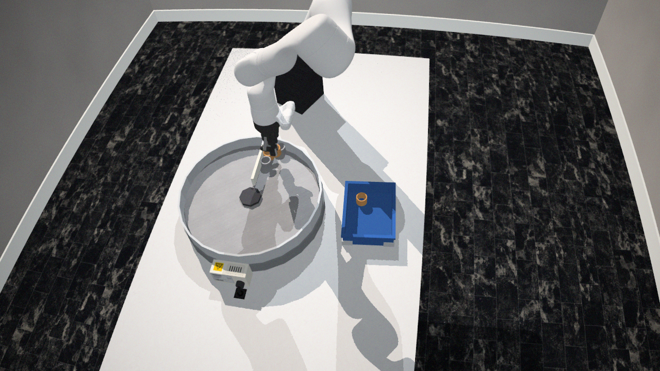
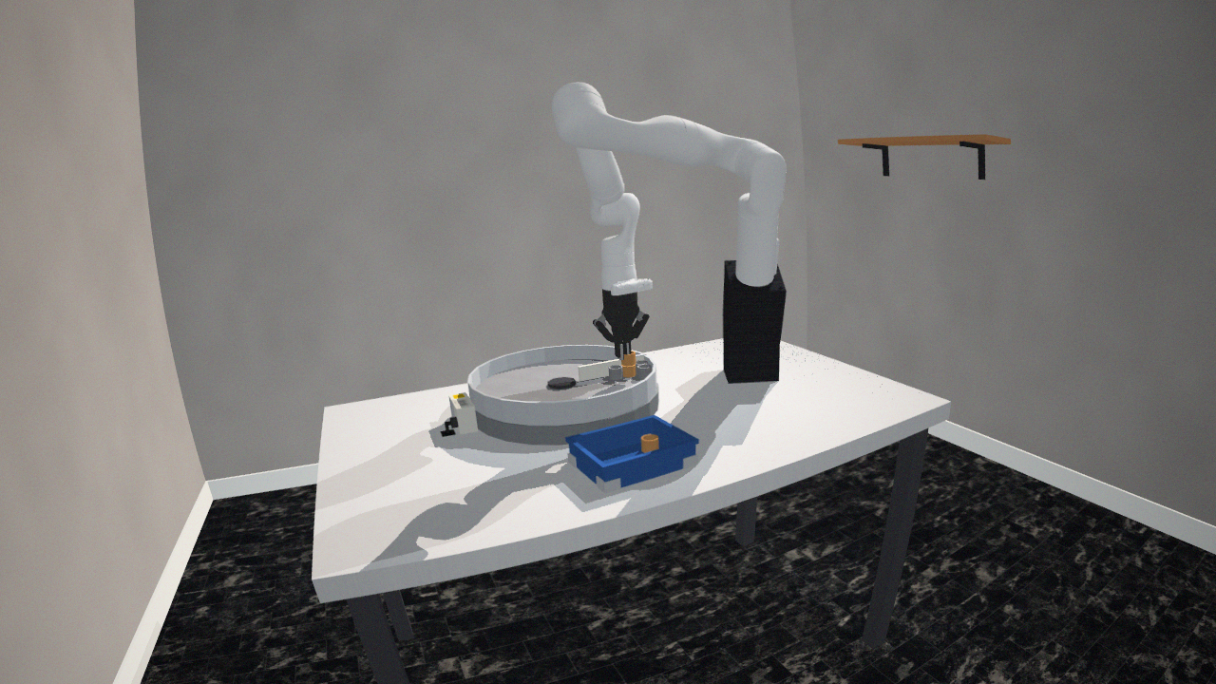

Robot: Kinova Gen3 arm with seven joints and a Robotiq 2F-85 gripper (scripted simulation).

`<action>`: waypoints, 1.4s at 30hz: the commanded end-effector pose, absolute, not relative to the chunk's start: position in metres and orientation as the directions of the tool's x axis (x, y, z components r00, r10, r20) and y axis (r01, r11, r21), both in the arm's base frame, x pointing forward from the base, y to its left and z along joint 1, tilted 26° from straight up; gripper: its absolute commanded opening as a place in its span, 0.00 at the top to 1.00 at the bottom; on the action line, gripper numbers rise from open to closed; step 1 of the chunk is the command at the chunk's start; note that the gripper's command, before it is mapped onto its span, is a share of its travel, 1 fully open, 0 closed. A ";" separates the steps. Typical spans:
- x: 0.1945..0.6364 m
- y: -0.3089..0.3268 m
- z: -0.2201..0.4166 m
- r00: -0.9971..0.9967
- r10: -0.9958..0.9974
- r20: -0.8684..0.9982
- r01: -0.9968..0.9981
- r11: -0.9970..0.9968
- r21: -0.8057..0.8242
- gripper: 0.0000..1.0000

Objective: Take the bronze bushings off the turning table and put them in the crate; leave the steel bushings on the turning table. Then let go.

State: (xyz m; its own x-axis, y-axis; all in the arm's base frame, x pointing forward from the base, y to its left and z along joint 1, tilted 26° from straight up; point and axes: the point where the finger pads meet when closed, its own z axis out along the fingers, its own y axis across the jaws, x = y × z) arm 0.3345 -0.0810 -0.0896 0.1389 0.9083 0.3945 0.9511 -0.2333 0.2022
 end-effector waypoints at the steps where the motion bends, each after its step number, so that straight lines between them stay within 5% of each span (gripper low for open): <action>1: 0.335 -0.082 -0.089 0.139 0.909 0.394 0.951 -0.234 0.204 1.00; 42: 0.325 -0.094 -0.058 0.139 0.909 0.394 0.951 -0.234 0.204 1.00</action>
